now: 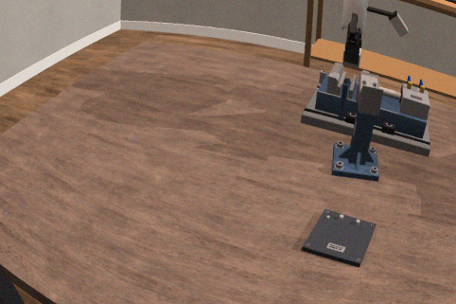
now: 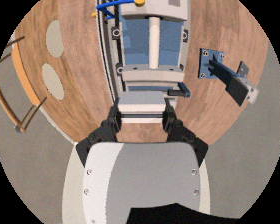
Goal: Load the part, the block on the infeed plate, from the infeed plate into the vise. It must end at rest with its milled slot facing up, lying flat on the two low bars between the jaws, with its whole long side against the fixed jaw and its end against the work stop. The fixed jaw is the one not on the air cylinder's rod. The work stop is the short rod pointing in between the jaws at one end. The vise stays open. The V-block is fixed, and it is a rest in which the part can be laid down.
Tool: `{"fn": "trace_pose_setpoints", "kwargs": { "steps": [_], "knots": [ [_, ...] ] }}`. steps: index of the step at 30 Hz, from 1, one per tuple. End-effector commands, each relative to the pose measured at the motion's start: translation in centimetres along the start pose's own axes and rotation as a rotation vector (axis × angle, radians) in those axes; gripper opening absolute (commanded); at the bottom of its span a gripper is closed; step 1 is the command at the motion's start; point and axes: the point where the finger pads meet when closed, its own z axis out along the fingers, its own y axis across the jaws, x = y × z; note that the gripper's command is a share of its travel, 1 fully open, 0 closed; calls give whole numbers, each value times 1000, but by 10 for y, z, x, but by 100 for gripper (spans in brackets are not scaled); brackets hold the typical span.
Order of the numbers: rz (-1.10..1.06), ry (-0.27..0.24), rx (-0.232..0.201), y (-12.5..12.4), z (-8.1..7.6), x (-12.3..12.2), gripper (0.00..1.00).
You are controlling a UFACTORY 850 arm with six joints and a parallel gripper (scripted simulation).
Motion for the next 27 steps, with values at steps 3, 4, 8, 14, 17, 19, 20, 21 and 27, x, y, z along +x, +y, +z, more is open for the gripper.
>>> {"fn": "trace_pose_setpoints", "kwargs": {
  "steps": [3, 4, 8, 14, 17, 19, 20, 21, 27],
  "knots": [
    [0, -2, 0, 0, 3, -1, 0],
    [0, -2, 0, 0, 4, -1, 0],
    [0, -2, 0, 0, 5, -1, 0],
    [0, -2, 0, 0, 9, -1, 0],
    [0, -2, 0, 0, 11, -1, 0],
    [0, -2, 0, 0, 11, -1, 0],
    [0, -2, 0, 0, 12, -1, 0],
    [0, -2, 0, 0, 12, -1, 0],
    [0, -2, 0, 0, 13, -1, 0]
  ]
}}
